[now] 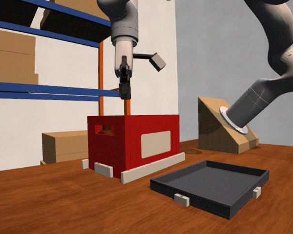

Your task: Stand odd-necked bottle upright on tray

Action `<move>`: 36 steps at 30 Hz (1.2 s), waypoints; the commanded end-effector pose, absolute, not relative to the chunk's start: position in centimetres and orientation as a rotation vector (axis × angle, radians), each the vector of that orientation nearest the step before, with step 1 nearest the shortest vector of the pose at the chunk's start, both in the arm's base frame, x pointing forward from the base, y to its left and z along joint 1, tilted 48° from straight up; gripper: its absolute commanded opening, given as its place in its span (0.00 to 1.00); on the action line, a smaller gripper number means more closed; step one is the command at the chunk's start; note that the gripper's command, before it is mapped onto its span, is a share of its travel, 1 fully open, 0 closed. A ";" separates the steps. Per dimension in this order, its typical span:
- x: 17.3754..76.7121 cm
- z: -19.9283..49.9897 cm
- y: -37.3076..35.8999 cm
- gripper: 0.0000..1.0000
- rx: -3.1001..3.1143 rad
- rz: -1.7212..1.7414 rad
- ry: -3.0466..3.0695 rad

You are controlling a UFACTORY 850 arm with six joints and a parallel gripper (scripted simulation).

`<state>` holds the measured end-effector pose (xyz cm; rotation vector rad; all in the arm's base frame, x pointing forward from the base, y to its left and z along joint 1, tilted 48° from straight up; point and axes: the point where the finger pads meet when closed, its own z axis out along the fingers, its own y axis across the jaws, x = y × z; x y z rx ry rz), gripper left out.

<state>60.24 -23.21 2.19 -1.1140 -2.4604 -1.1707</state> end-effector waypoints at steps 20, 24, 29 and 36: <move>60.4 1.6 -22.5 0.65 -1.115 -1.171 -2.462; 60.5 1.2 -22.2 0.65 -1.115 -1.171 -2.462; 60.6 1.0 -21.9 0.65 -1.115 -1.171 -2.462; 60.7 0.3 -21.2 0.65 -1.115 -1.171 -2.462</move>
